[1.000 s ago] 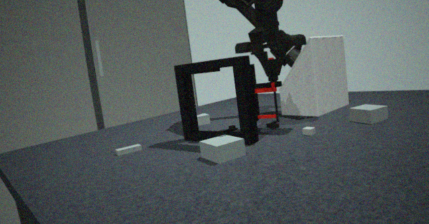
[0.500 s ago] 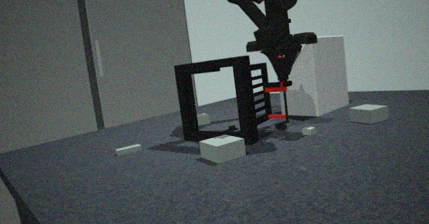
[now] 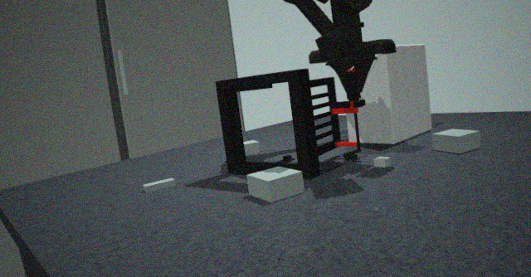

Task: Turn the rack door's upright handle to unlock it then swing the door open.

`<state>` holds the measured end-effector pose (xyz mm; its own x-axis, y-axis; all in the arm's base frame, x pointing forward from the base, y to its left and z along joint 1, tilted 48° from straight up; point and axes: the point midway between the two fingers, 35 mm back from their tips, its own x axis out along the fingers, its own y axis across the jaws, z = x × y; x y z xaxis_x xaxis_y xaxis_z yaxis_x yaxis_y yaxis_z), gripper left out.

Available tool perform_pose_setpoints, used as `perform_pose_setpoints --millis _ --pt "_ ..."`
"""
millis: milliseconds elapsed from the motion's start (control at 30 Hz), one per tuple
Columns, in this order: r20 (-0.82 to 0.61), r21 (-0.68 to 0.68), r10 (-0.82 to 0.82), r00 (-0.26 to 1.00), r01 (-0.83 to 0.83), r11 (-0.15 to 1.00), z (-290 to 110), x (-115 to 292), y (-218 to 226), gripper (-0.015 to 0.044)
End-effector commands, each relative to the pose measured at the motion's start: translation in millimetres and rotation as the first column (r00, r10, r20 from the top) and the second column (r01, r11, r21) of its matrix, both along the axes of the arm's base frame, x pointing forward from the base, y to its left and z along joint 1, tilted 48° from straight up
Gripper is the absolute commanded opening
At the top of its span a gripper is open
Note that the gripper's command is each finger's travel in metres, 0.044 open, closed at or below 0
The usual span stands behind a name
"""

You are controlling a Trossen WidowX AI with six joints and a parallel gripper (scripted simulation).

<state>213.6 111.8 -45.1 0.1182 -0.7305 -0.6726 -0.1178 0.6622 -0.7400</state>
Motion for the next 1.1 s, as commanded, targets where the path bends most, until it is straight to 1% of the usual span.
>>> perform_pose_setpoints --millis 0,333,367,1067 --pt "0.01 0.004 -0.011 1.0 0.011 1.0 -0.3 0.1 0.2 0.002" --pt "0.01 0.004 -0.011 1.0 0.011 1.0 -0.3 0.1 0.2 0.0282" --pt "0.01 0.004 -0.011 1.0 0.011 1.0 -0.3 0.1 0.2 0.0292" --pt "0.008 0.006 -0.01 1.0 0.01 1.0 19.2 -1.8 24.0 0.0292"
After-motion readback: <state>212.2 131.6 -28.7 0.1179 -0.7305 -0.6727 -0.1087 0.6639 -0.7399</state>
